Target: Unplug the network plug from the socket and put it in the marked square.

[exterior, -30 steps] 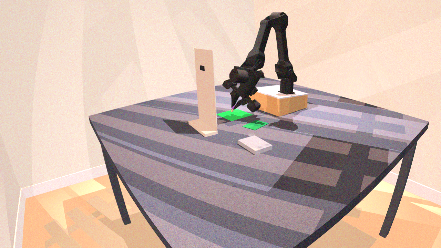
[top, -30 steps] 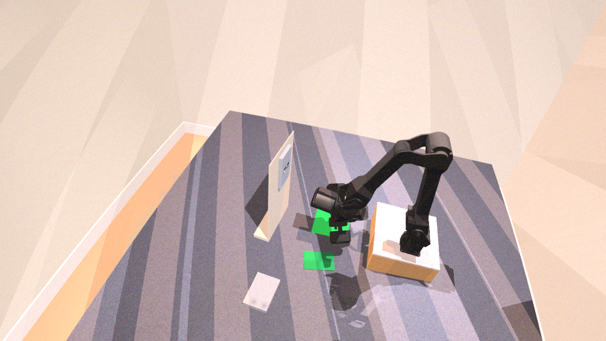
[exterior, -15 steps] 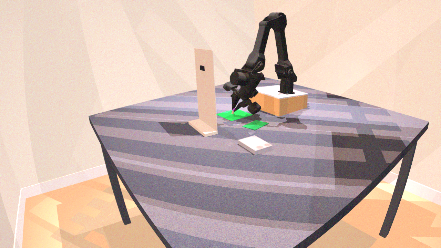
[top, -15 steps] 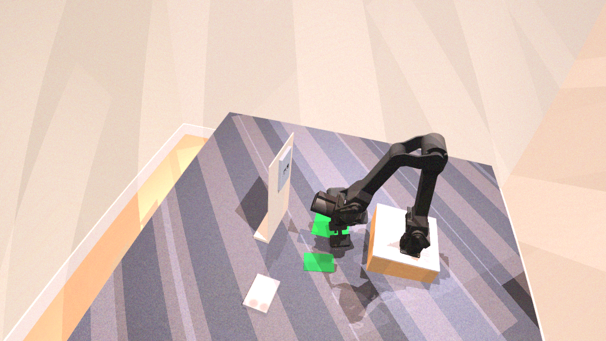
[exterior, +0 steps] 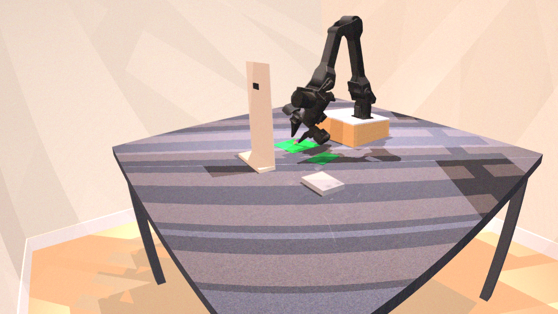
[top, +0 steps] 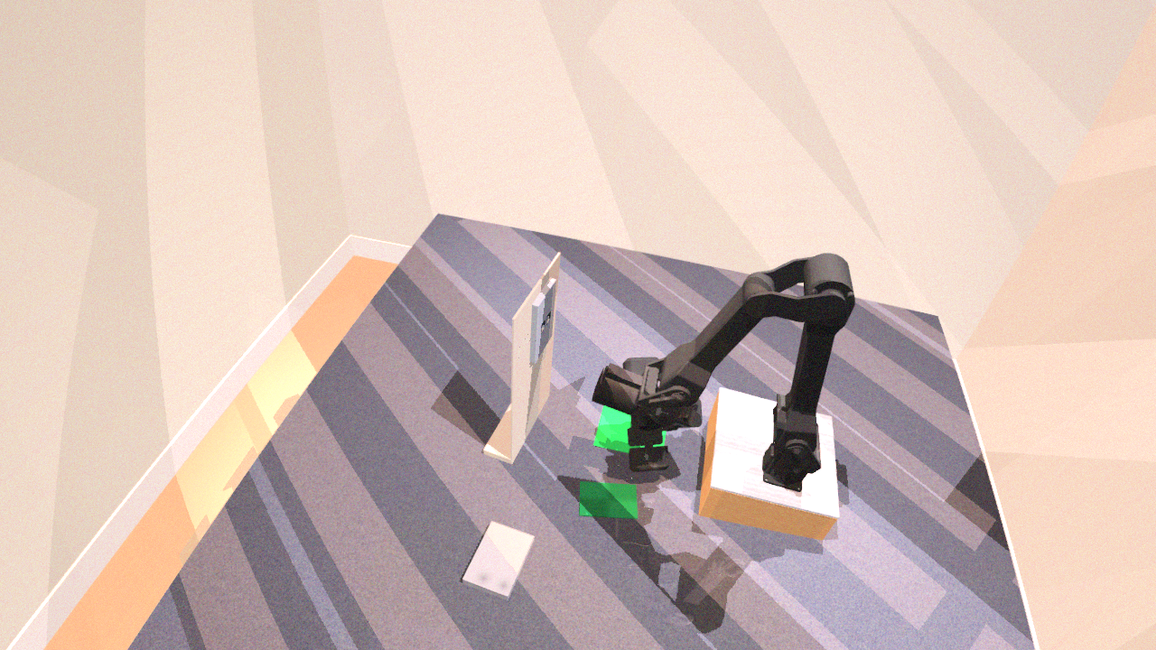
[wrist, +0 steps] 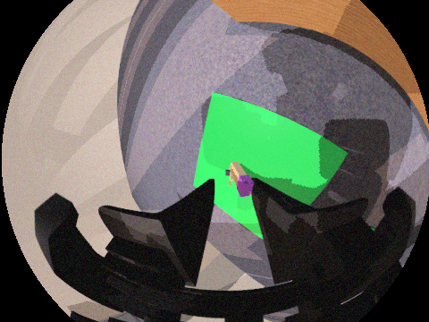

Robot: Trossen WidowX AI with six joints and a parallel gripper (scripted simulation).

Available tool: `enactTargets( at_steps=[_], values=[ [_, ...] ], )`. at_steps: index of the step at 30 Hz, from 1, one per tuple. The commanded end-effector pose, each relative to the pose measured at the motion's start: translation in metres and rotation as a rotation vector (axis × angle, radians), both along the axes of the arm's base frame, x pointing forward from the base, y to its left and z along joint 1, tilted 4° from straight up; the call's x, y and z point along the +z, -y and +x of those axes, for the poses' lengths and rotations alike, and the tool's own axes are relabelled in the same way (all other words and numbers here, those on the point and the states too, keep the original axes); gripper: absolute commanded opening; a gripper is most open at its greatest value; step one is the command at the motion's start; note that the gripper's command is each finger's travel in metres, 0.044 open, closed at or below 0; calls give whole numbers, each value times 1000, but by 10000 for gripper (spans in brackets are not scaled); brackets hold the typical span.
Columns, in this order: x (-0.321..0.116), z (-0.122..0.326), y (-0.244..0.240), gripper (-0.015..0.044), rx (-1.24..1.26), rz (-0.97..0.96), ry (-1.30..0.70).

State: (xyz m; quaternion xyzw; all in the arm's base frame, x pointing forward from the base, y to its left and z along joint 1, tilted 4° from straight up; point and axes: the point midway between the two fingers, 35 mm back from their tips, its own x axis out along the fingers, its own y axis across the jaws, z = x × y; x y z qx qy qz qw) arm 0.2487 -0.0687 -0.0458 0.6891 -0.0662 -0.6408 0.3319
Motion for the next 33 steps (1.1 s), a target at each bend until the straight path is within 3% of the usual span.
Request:
enactTargets(
  at_steps=[1, 33],
  values=[
    [2, 0, -1, 156, 0, 0, -1],
    [42, 1, -15, 156, -4, -1, 3]
  ],
)
